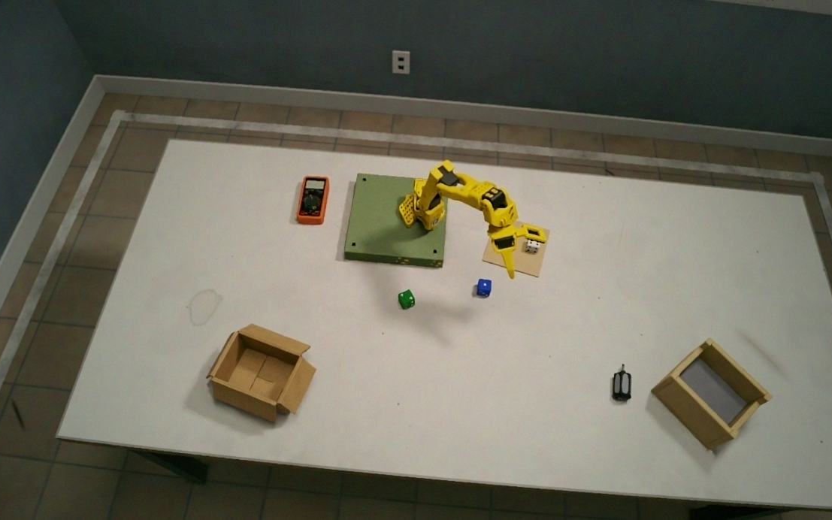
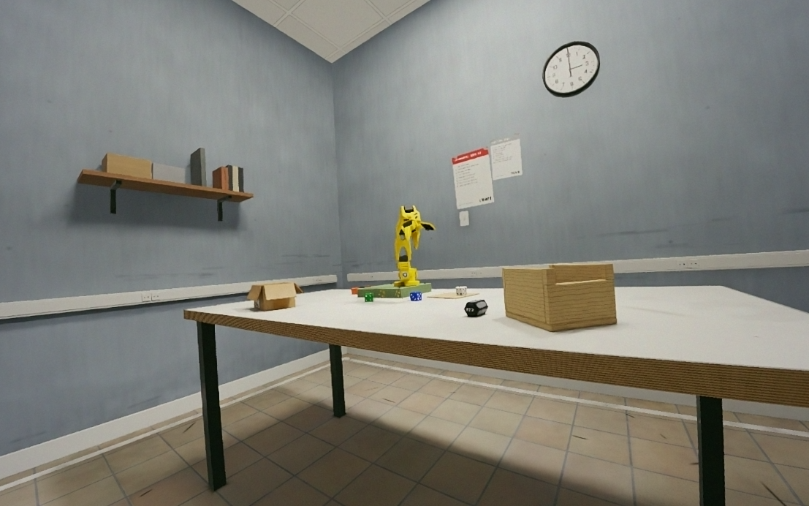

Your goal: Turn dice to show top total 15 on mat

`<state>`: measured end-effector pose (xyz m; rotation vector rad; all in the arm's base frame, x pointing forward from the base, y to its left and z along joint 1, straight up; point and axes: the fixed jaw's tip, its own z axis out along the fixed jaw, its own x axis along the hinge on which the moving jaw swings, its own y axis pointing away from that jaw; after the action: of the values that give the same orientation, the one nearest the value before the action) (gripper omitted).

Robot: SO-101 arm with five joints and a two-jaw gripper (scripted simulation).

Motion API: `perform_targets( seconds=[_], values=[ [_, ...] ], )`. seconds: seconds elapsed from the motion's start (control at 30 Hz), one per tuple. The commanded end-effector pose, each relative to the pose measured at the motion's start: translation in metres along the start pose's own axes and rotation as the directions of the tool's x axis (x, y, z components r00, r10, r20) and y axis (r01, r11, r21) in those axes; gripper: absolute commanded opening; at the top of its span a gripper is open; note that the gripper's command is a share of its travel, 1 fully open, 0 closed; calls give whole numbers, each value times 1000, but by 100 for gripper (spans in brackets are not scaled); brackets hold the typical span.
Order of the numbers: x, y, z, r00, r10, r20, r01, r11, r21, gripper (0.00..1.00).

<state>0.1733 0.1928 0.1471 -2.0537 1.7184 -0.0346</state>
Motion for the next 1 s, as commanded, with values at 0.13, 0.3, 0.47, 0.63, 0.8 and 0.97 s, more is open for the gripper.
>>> perform_targets(
  seconds=[0.13, 0.3, 0.47, 0.63, 0.8, 0.97],
  values=[
    [59, -23, -4, 989, -123, -80, 131, 987, 94, 35],
    [81, -27, -5, 978, -166, -126, 178, 980, 92, 35],
    [116, -28, -8, 953, -232, -197, 250, 965, 76, 35],
    [147, -25, -12, 922, -290, -257, 311, 949, 46, 35],
    [173, -19, -16, 891, -339, -303, 359, 933, 10, 35],
    [185, -15, -18, 873, -364, -324, 381, 924, -12, 35]
  ],
)
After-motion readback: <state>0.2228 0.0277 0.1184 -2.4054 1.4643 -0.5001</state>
